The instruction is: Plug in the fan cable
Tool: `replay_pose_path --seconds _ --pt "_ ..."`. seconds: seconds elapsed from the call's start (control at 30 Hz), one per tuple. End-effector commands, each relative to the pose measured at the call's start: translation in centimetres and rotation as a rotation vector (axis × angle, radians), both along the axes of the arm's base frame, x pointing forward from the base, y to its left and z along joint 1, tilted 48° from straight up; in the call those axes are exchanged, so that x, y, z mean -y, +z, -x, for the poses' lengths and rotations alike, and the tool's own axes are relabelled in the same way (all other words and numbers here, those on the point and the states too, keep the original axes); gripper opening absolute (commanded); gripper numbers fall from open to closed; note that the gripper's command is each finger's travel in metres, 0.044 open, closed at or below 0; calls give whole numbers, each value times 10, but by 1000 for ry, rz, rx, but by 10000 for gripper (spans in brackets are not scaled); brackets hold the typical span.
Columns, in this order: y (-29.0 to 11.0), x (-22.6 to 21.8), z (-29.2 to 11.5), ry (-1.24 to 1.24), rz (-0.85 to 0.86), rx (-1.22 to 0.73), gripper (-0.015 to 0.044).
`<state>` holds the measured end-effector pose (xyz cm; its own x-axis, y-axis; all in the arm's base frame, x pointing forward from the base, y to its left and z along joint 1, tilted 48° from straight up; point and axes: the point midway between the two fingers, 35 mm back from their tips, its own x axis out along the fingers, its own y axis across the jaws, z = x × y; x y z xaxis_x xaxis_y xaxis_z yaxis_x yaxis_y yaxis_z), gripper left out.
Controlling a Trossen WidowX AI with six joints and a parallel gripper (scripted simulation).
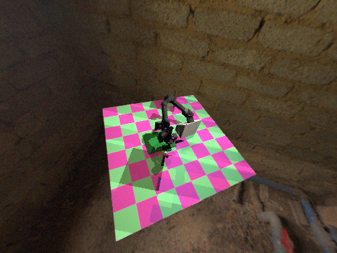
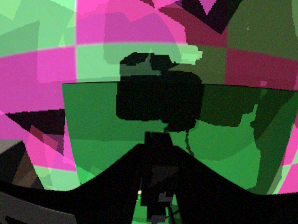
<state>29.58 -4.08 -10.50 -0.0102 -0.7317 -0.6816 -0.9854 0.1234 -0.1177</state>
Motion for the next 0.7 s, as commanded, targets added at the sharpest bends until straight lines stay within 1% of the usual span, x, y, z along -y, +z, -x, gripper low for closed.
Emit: replay_pose_path --seconds 0.0,0.67 --pt "12 10 2 -105 1 117 0" --pt "56 51 20 -577 12 624 0"
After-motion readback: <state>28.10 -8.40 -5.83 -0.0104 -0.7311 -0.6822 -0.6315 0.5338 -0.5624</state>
